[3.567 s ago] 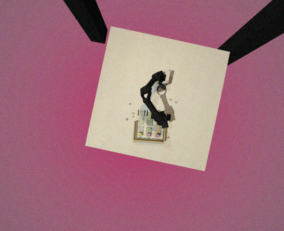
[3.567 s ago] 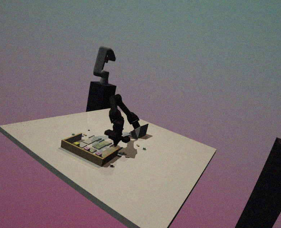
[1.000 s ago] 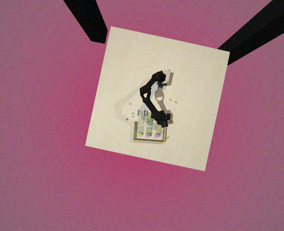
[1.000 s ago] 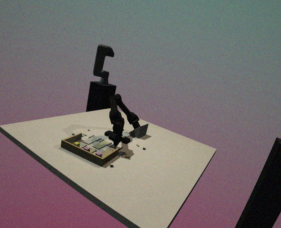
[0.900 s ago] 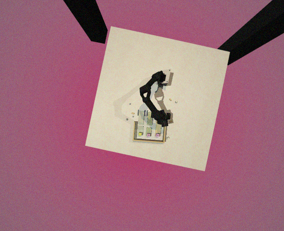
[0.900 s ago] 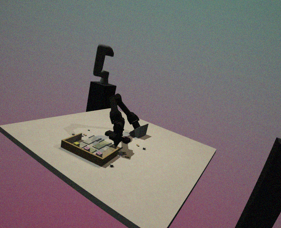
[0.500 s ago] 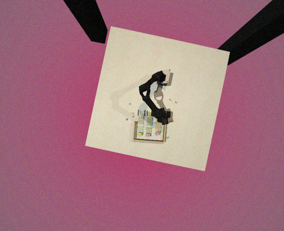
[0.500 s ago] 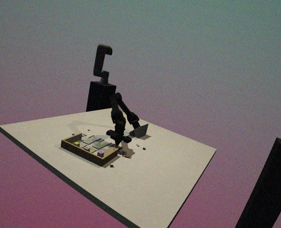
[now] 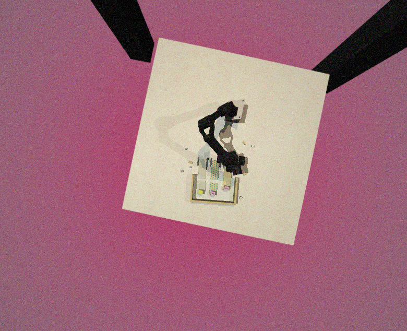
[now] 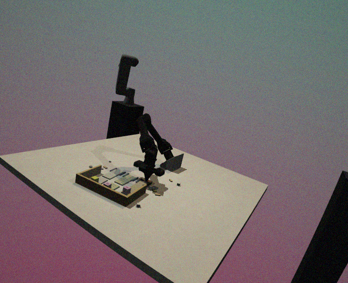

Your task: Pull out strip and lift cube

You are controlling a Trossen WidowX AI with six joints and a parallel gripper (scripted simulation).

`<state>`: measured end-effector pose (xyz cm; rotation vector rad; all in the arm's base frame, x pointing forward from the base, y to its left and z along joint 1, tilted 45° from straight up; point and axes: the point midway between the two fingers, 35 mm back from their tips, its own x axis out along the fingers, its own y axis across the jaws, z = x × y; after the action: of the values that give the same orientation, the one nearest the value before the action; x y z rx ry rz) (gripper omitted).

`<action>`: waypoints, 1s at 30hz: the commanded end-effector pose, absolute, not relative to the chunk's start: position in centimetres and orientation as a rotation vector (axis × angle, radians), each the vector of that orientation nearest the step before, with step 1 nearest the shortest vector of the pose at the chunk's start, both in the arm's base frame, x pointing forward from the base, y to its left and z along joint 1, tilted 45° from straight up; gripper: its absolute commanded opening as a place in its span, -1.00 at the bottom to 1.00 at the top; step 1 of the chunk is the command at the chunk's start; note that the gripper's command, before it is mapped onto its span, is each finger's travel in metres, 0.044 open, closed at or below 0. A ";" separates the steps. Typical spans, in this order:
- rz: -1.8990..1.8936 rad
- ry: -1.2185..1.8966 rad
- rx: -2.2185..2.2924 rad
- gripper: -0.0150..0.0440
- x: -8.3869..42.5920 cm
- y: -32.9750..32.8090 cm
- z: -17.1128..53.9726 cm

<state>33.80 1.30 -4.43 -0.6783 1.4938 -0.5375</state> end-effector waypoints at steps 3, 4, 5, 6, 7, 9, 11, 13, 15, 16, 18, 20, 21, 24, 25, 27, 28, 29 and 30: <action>-0.541 1.518 -0.680 -0.49 32.2 0.8 -4.7; -0.541 1.518 -0.680 -0.49 32.1 0.8 -4.7; -0.541 1.518 -0.680 -0.49 31.9 0.8 -4.7; -0.541 1.518 -0.680 -0.49 31.8 0.8 -4.7; -0.541 1.519 -0.680 -0.49 31.6 0.8 -4.7; -0.541 1.519 -0.680 -0.49 31.4 0.7 -4.6; -0.541 1.519 -0.680 -0.49 31.1 0.7 -4.6; -0.541 1.519 -0.680 -0.49 30.8 0.7 -4.6; -0.541 1.519 -0.680 -0.49 30.5 0.7 -4.6; -0.541 1.519 -0.680 -0.49 30.4 0.7 -4.6; -0.541 1.519 -0.680 -0.49 30.0 0.6 -4.6; -0.541 1.520 -0.680 -0.49 29.7 0.6 -4.5; -0.541 1.520 -0.680 -0.49 29.6 0.6 -4.5; -0.541 1.520 -0.681 -0.49 29.1 0.6 -4.5; -0.541 1.520 -0.681 -0.49 29.0 0.6 -4.5; -0.541 1.520 -0.681 -0.49 28.6 0.5 -4.5; -0.541 1.520 -0.681 -0.49 28.5 0.5 -4.5; -0.541 1.520 -0.681 -0.49 28.3 0.5 -4.5; -0.541 1.520 -0.681 -0.49 28.2 0.5 -4.5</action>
<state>29.43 1.01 -4.20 -0.6786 1.4933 -0.5356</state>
